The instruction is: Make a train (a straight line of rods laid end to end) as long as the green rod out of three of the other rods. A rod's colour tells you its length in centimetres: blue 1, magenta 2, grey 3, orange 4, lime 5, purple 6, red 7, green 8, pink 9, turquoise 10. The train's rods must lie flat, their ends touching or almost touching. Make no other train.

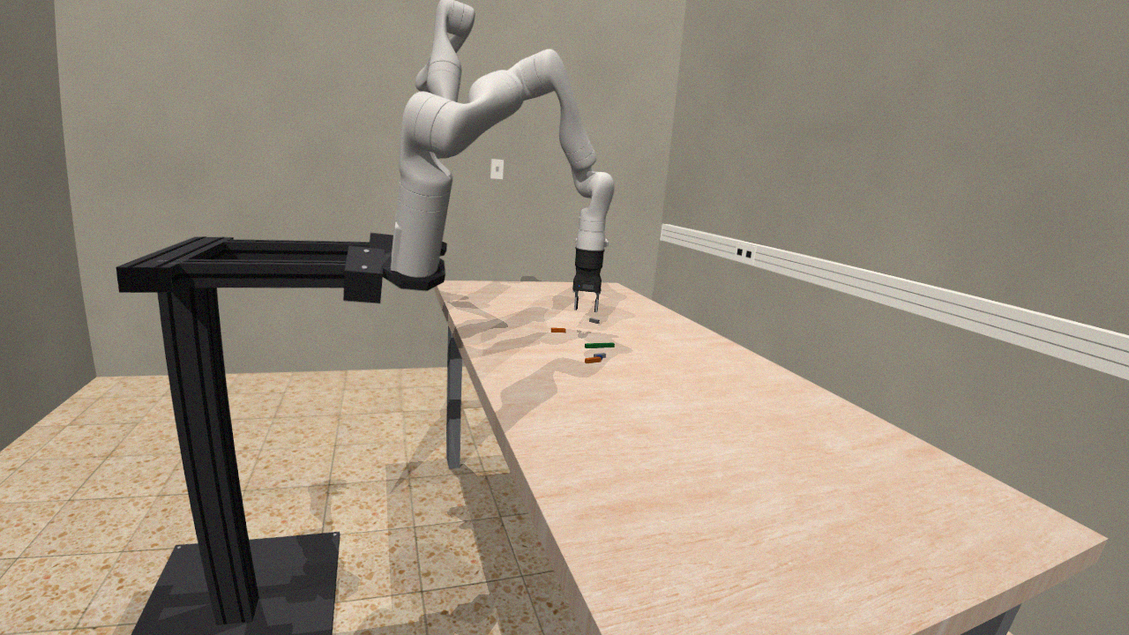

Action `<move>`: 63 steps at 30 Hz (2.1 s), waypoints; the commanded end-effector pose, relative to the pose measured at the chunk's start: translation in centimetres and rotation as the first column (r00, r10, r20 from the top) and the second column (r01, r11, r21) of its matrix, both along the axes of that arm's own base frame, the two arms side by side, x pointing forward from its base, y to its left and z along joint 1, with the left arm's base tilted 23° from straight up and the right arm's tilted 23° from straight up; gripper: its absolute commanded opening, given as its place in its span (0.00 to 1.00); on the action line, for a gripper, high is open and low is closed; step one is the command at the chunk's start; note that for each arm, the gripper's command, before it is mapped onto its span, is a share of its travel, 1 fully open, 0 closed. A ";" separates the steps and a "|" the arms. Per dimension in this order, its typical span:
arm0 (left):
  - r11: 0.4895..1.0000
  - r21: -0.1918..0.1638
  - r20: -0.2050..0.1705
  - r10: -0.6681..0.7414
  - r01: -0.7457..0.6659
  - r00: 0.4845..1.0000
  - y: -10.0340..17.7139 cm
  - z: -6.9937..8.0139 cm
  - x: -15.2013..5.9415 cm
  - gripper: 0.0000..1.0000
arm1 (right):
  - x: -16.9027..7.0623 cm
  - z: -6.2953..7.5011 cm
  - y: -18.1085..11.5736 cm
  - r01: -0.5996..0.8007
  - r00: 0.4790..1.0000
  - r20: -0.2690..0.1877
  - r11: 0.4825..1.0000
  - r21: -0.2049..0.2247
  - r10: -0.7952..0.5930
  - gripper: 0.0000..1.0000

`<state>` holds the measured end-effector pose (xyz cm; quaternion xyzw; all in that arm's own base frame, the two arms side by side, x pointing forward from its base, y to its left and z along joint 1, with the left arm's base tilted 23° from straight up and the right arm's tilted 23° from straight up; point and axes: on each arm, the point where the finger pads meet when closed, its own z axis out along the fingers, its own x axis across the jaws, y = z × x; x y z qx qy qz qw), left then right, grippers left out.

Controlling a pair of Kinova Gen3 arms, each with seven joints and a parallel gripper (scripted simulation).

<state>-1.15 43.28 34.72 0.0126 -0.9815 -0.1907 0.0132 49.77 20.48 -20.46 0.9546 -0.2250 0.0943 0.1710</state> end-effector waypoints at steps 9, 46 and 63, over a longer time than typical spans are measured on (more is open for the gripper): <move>1.000 0.002 0.000 0.000 0.000 1.000 0.0 0.1 0.0 1.00 | 3.7 -0.8 3.8 0.271 0.958 0.089 0.962 0.027 -0.272 1.00; 1.000 0.002 0.000 0.000 0.000 1.000 0.0 0.1 0.0 1.00 | 3.8 -0.8 4.0 0.279 0.955 0.092 0.960 0.029 -0.281 1.00; 1.000 0.002 0.000 0.000 0.000 1.000 0.0 0.1 0.0 1.00 | 3.8 -0.8 4.0 0.279 0.955 0.092 0.960 0.029 -0.281 1.00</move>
